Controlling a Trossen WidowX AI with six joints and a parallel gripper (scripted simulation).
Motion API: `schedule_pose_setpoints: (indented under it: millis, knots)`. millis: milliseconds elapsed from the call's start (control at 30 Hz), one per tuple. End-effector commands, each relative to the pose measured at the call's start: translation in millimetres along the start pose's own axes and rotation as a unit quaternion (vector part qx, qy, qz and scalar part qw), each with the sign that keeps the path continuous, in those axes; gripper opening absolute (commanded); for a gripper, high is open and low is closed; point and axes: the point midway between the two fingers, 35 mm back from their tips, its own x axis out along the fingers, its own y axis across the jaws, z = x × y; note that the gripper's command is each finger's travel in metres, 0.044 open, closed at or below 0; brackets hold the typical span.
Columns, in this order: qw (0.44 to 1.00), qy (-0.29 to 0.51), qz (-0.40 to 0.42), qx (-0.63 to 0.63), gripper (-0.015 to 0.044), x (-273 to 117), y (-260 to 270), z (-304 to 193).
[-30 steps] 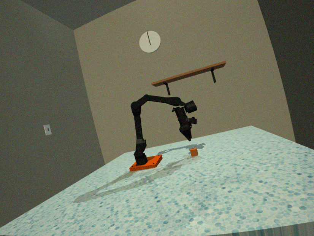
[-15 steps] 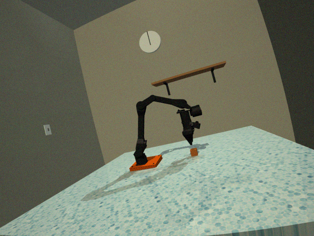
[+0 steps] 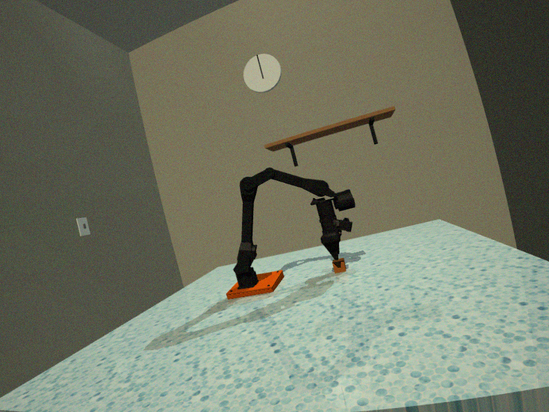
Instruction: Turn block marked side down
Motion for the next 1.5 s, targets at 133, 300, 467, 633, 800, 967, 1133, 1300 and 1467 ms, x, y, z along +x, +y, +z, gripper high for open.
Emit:
schedule_pose_setpoints:
  millis: [133, 300, 467, 633, 800, 967, 1133, 1300, 1467]
  knots:
    - [1.000, 0.002, 0.001, -0.002, 0.0440, 15, 0, -1]
    - [1.000, 0.002, 0.001, -0.002, 0.0440, 23, 0, -1]
    - [1.000, 0.002, 0.001, -0.002, 0.0440, 29, 0, -1]
    - [1.000, 0.002, 0.001, -0.002, 0.0309, 29, 0, -1]
    - [1.000, 0.002, 0.001, -0.002, 0.0177, 29, 0, -1]
    - [1.000, 0.002, 0.001, -0.002, 0.0125, 29, 0, -1]
    - [1.000, 0.002, 0.001, -0.002, 0.0091, 29, 0, -1]
    - [1.000, 0.002, 0.001, -0.002, 0.0058, 29, 0, -1]
    - [1.000, 0.002, 0.001, -0.002, 0.0000, 20, 0, -1]
